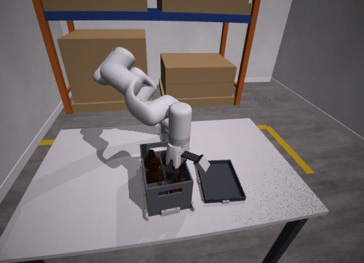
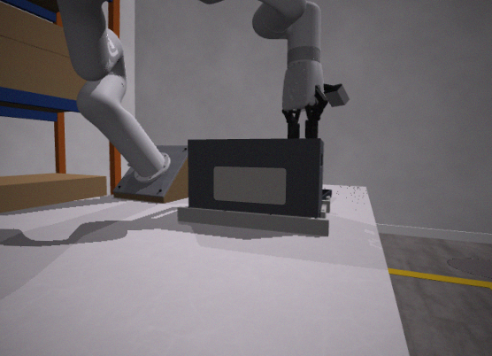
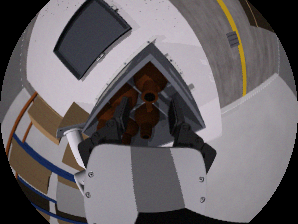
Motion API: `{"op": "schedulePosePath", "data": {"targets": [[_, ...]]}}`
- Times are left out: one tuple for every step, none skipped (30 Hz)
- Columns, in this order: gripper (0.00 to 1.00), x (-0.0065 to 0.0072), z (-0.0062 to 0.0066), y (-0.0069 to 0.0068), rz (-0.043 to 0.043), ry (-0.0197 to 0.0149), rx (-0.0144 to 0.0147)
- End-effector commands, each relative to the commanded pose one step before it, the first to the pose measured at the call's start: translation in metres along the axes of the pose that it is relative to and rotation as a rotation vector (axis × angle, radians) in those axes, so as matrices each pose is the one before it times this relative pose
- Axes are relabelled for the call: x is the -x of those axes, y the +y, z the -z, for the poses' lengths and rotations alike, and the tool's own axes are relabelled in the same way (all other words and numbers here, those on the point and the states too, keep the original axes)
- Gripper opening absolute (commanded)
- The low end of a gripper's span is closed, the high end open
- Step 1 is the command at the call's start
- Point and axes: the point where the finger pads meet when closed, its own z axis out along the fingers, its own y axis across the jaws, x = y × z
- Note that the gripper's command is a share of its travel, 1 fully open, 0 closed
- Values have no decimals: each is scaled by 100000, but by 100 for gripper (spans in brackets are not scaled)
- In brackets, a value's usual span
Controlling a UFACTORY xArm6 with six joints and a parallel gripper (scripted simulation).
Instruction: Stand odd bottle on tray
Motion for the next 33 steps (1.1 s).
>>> {"op": "schedulePosePath", "data": {"targets": [[65,-61,165,74,-114,352,172],[65,0,-6,0,0,0,0],[65,0,-9,0,0,0,0],[65,0,-14,0,0,0,0],[65,0,-18,0,0,0,0],[65,0,-23,0,0,0,0],[65,0,-29,0,0,0,0],[65,0,-35,0,0,0,0],[65,0,-41,0,0,0,0],[65,0,-47,0,0,0,0],[65,0,-53,0,0,0,0],[65,0,-60,0,0,0,0],[65,0,-66,0,0,0,0],[65,0,-72,0,0,0,0],[65,0,-78,0,0,0,1],[65,0,0,0,0,0,0],[65,0,0,0,0,0,0],[65,0,-84,0,0,0,0],[65,0,-90,0,0,0,0],[65,0,-95,0,0,0,0],[65,0,-100,0,0,0,0],[65,0,-105,0,0,0,1],[65,0,-109,0,0,0,0],[65,0,-113,0,0,0,0],[65,0,-116,0,0,0,0],[65,0,-119,0,-1,0,1],[65,0,-122,0,0,0,0],[65,0,-123,0,0,0,-1],[65,0,-125,0,0,0,0],[65,0,-126,0,0,0,1],[65,0,-126,0,0,0,0],[65,0,-125,-1,1,0,-1],[65,0,0,0,0,0,0]]}}
